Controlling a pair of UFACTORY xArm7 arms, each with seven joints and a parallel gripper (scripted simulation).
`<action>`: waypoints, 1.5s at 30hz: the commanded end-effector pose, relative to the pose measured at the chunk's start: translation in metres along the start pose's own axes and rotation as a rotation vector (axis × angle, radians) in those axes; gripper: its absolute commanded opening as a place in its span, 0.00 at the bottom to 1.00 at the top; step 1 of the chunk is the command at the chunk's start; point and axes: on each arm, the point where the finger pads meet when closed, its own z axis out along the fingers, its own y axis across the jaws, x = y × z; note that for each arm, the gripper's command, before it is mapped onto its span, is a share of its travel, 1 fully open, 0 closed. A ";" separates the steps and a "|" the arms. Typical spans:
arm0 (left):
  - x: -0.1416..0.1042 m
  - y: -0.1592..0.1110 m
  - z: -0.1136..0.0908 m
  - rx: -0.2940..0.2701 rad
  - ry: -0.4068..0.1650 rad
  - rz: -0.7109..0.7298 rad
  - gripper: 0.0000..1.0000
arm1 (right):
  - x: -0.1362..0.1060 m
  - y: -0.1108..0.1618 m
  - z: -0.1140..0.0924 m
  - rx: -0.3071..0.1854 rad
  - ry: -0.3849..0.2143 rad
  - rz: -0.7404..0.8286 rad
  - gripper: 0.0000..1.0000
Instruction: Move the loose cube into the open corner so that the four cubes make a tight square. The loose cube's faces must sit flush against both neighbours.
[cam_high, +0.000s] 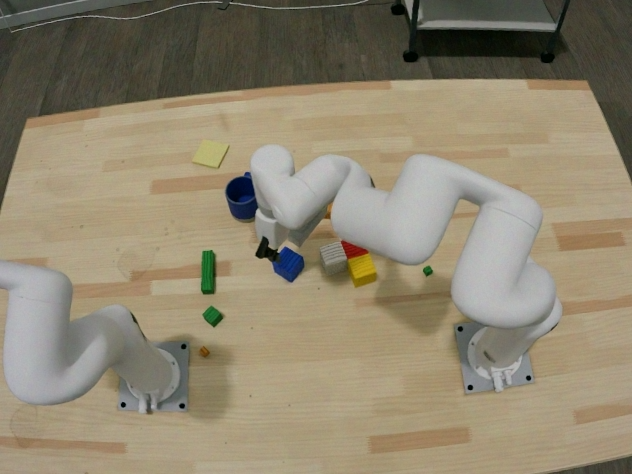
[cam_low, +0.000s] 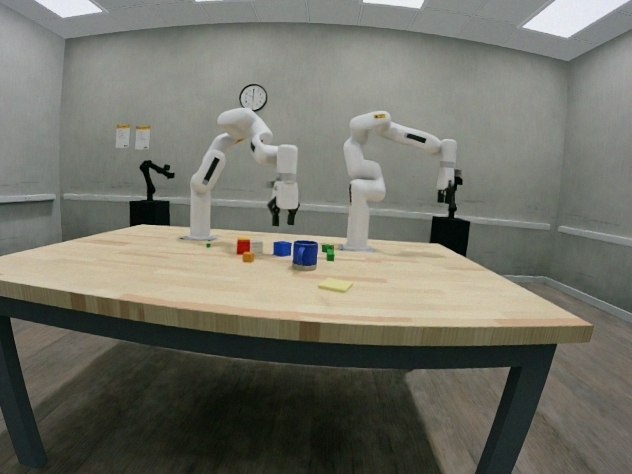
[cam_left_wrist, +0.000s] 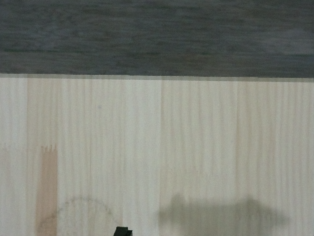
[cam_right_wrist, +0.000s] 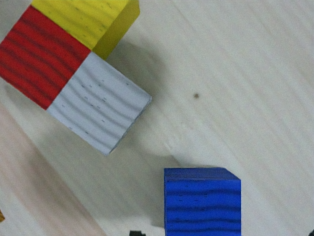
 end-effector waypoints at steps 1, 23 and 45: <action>0.001 0.000 -0.001 0.000 0.002 0.000 1.00 | -0.001 0.000 -0.001 -0.001 -0.003 0.000 0.80; 0.001 0.000 -0.001 0.000 0.002 0.000 1.00 | -0.001 0.000 -0.001 -0.001 -0.003 0.000 0.80; 0.001 0.000 -0.001 0.000 0.002 0.000 1.00 | -0.001 0.000 0.003 -0.001 -0.003 0.000 0.80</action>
